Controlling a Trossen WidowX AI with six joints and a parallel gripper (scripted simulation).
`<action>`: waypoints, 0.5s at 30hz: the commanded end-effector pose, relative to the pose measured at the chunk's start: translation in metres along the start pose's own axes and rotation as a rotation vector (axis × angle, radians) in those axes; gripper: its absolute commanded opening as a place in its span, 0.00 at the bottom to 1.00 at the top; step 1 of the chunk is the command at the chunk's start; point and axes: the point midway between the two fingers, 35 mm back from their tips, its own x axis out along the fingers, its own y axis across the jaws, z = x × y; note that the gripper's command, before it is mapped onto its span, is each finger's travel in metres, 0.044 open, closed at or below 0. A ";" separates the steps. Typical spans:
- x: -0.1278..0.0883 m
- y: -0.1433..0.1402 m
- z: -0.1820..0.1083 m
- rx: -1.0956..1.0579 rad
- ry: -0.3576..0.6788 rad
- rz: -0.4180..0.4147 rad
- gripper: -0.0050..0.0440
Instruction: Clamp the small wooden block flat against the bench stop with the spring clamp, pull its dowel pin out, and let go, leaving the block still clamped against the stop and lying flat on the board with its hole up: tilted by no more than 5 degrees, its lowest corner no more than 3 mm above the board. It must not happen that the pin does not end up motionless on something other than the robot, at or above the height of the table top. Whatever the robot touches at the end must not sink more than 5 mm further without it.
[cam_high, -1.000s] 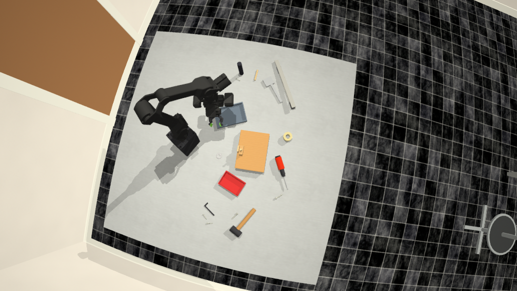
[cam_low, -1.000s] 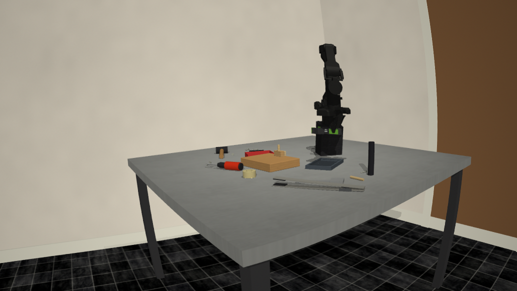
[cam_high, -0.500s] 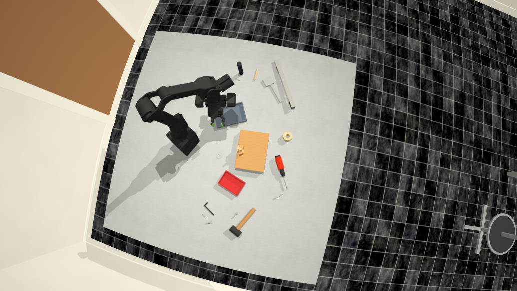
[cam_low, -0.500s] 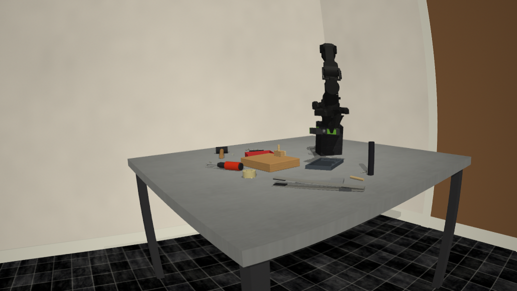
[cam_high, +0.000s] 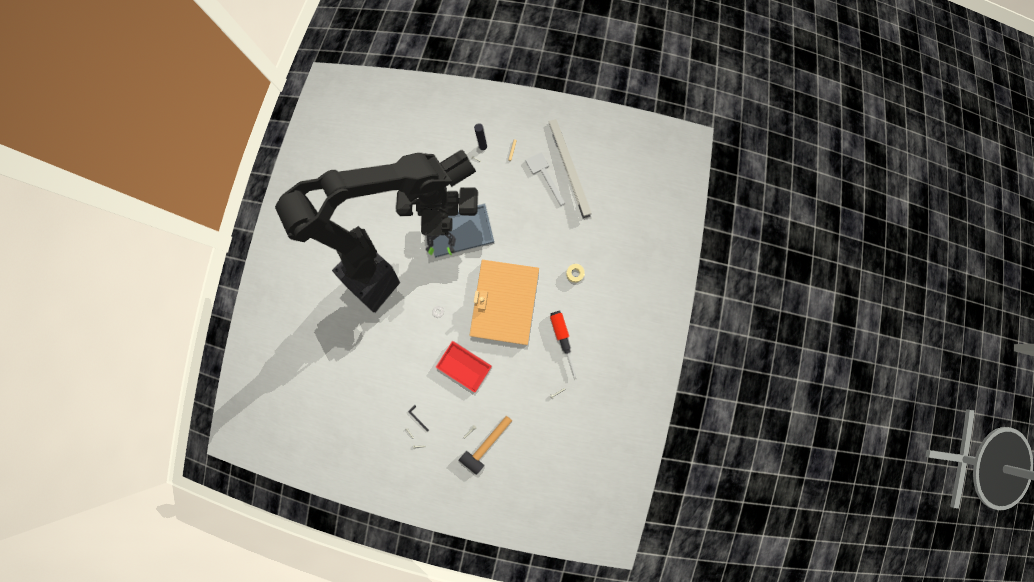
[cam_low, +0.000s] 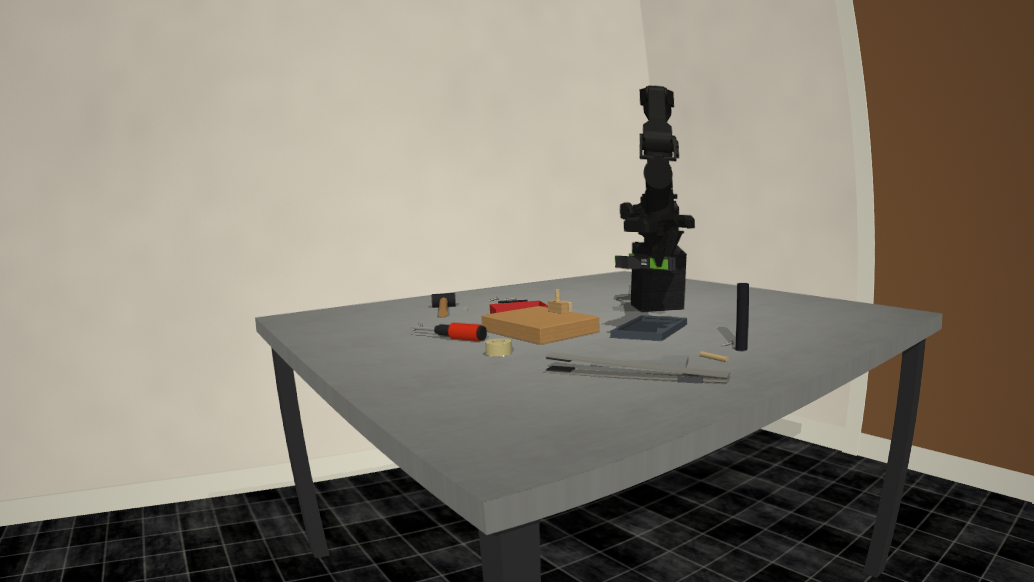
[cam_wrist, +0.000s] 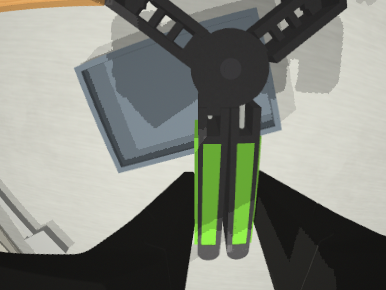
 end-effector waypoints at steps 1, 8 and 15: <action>0.000 0.006 0.000 0.003 0.002 -0.001 0.10; 0.001 0.011 0.001 0.008 0.001 -0.001 0.10; 0.001 0.018 0.003 0.016 0.001 -0.002 0.10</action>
